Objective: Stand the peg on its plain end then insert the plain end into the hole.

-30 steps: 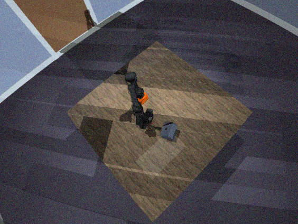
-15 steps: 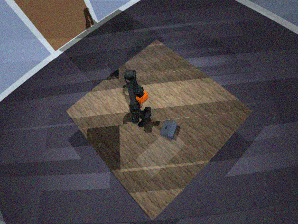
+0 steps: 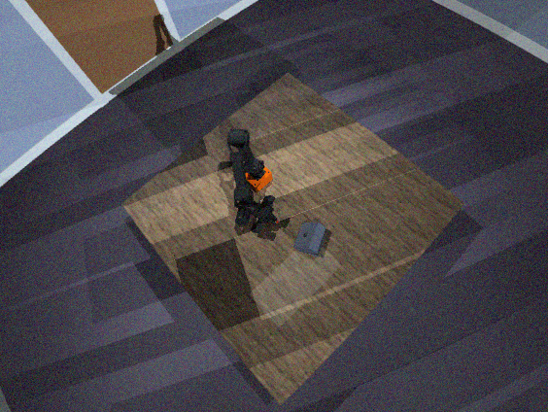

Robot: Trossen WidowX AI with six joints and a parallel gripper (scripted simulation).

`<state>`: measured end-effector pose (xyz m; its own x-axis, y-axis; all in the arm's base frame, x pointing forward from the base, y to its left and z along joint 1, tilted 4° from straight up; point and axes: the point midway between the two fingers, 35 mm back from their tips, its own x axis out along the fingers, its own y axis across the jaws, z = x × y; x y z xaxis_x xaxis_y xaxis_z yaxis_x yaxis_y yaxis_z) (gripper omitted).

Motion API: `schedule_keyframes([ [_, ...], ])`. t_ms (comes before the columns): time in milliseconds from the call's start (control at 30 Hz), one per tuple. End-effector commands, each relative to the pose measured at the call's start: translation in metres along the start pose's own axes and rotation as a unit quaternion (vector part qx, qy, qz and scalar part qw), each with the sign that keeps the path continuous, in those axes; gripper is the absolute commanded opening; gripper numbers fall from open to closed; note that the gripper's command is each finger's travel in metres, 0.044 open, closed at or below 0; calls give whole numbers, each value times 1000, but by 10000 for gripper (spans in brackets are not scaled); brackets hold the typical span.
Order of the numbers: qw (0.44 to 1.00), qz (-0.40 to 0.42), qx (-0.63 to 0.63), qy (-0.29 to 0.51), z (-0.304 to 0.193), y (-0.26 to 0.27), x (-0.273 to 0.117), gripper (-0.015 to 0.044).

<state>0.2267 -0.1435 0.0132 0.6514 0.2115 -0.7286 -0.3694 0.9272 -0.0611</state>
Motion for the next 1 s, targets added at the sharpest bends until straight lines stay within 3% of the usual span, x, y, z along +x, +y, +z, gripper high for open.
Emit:
schedule_keyframes([
  [0, 1000, 1, -1, -20, -2, 1, -2, 49],
  [967, 990, 2, -1, -144, -14, 1, -17, 49],
])
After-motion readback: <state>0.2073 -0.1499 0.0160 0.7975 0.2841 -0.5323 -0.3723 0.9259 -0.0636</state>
